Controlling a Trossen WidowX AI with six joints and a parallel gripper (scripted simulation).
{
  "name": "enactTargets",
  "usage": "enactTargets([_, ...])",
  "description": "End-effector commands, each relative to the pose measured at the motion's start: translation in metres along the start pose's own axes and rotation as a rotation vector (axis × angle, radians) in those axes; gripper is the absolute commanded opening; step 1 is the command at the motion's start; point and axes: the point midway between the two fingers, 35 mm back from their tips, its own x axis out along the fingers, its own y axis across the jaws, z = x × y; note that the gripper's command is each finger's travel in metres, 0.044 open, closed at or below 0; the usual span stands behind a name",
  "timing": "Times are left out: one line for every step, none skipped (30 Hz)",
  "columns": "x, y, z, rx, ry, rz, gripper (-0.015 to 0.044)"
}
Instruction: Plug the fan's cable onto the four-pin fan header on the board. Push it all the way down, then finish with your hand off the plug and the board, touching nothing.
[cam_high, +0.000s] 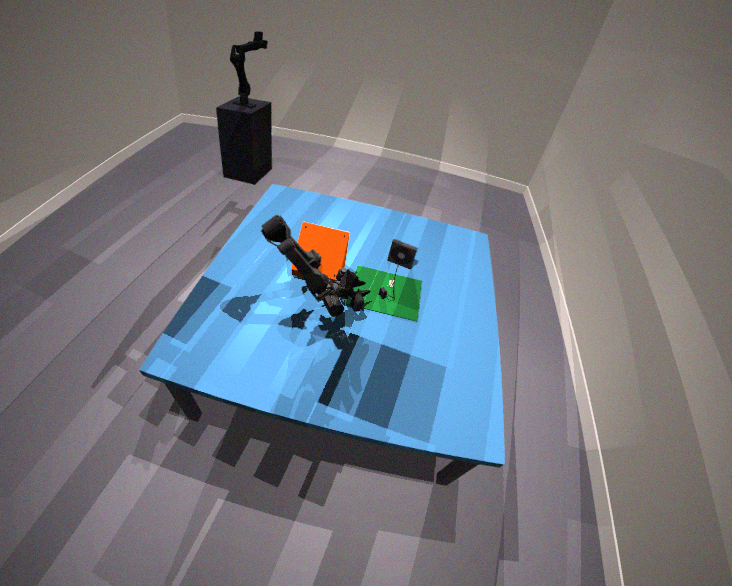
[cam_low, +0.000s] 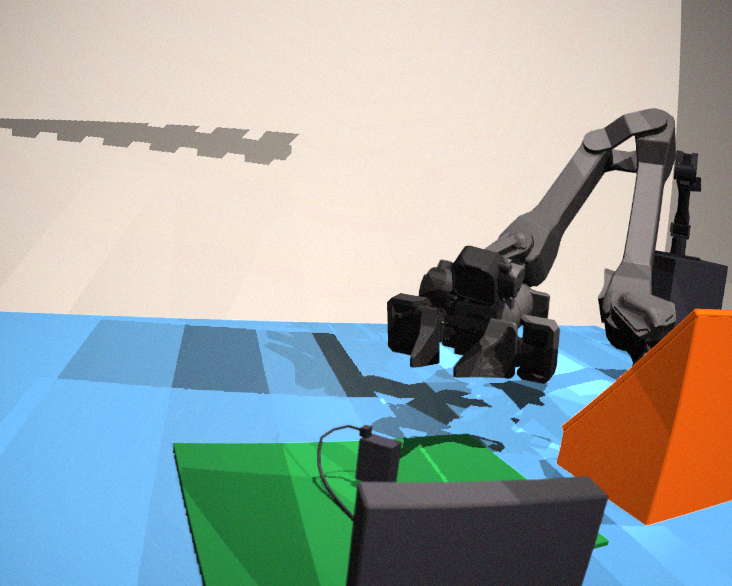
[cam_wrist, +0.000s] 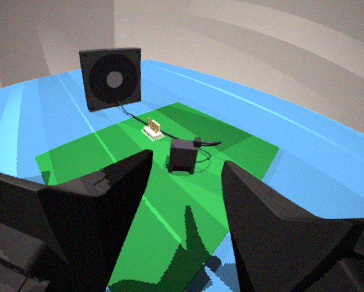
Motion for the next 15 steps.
enactTargets([-0.002,0.002,0.002,0.022,0.012,0.02,0.0205])
enactTargets([0.0,0.003,0.001,0.041,0.025,0.035,0.0205])
enactTargets([0.001,0.004,0.001,0.058,0.038,0.049,0.0205])
enactTargets([0.003,0.005,0.0,0.076,0.051,0.064,0.0205])
enactTargets([0.004,0.006,0.0,0.093,0.065,0.078,0.0205])
enactTargets([0.005,0.006,-0.001,0.11,0.08,0.092,0.0205])
enactTargets([0.006,0.007,-0.001,0.126,0.094,0.106,0.0205])
enactTargets([0.007,0.008,-0.002,0.142,0.109,0.119,0.0205])
enactTargets([0.009,0.009,-0.002,0.158,0.124,0.133,0.0205])
enactTargets([0.01,0.01,-0.002,0.173,0.14,0.146,0.0205])
enactTargets([0.011,0.011,-0.003,0.188,0.156,0.159,0.0205])
enactTargets([0.012,0.012,-0.003,0.202,0.172,0.171,0.0205])
enactTargets([0.013,0.013,-0.004,0.216,0.189,0.183,0.0205])
enactTargets([0.014,0.014,-0.004,0.23,0.206,0.195,0.0205])
enactTargets([0.014,0.015,-0.004,0.243,0.223,0.207,0.0205])
